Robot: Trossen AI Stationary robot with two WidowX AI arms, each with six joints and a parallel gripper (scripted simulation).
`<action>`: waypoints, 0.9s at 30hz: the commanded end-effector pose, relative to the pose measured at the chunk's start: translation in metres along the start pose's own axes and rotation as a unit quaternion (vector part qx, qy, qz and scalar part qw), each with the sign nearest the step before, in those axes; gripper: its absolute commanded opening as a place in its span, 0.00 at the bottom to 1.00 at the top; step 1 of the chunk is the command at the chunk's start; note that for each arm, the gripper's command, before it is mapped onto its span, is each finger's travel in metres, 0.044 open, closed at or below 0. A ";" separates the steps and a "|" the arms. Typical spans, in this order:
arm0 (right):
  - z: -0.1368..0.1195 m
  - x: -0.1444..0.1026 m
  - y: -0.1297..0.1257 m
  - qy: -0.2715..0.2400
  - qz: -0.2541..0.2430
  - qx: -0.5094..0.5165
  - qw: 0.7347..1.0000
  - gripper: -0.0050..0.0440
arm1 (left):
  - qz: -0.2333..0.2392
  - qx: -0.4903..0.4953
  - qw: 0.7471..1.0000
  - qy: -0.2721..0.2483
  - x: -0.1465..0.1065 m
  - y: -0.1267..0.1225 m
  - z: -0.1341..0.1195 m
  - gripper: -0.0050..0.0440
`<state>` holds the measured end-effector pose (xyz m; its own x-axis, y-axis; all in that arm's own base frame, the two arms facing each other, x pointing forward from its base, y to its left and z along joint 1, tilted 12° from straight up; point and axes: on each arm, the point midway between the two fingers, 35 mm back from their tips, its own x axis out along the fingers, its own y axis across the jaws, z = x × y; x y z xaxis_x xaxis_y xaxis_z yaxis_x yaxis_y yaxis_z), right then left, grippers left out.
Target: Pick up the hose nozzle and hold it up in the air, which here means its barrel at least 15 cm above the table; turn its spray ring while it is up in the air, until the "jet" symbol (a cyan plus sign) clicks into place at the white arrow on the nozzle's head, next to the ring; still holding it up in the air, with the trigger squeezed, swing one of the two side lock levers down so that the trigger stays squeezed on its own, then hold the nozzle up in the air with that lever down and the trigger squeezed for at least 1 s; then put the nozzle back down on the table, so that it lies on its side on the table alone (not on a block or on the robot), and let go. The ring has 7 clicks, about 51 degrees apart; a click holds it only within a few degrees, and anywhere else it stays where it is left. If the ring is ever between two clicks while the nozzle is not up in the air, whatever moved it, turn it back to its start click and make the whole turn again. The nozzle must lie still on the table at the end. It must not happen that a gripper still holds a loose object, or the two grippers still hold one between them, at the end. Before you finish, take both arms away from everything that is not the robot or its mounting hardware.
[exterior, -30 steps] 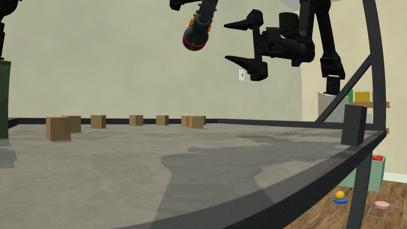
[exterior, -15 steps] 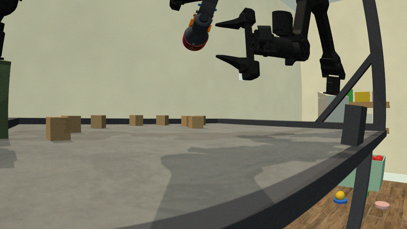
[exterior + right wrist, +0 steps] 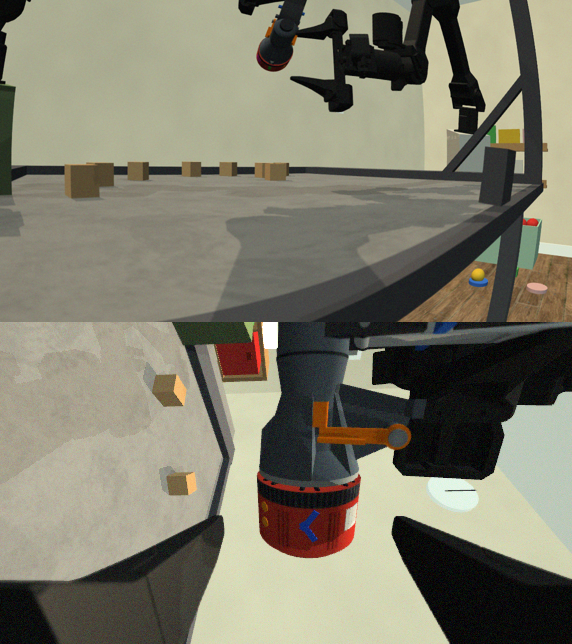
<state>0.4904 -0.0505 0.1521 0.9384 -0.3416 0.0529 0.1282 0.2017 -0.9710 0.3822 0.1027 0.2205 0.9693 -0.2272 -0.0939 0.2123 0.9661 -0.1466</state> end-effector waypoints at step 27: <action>0.003 0.037 -0.006 -0.003 -0.005 0.003 1.000 0.10 | -0.001 0.021 1.000 -0.018 -0.001 -0.001 0.018 0.44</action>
<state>0.5229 -0.0618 0.1530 0.9392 -0.3397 0.0494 0.1242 0.2022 -0.9714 0.3822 0.1027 0.2205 0.9693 -0.2273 -0.0939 0.2123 0.9661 -0.1466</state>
